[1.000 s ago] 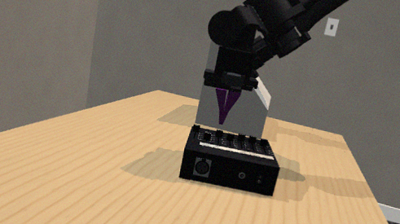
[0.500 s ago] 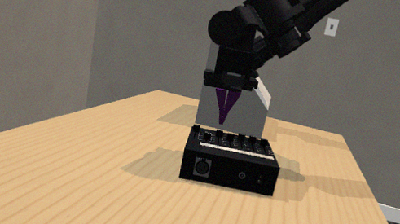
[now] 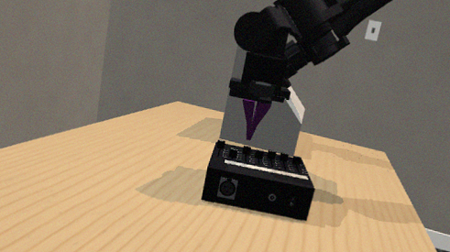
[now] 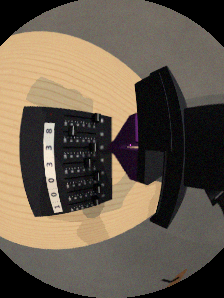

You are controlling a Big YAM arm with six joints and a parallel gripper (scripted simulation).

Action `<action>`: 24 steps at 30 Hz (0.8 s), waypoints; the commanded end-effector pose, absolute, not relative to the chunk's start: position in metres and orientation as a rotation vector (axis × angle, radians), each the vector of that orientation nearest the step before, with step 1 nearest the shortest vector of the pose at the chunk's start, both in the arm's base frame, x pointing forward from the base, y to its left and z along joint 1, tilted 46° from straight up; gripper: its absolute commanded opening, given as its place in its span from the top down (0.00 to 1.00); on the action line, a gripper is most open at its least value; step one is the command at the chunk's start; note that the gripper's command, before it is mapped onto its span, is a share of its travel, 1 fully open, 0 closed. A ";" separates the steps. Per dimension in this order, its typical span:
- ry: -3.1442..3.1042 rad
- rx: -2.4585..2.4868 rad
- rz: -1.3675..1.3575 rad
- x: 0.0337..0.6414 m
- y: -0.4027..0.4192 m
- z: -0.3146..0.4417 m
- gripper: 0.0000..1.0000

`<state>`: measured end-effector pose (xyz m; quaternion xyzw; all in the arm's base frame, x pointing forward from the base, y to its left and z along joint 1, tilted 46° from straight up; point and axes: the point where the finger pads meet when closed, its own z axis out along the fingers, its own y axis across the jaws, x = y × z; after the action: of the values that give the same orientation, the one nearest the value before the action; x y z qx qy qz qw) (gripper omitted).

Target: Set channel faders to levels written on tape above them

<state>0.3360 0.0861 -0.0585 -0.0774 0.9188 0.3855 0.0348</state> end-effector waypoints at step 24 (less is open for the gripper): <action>2.822 -0.253 1.189 0.338 0.100 -0.067 1.00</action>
<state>0.3378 0.0935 -0.0632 -0.0792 0.9188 0.3850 0.0376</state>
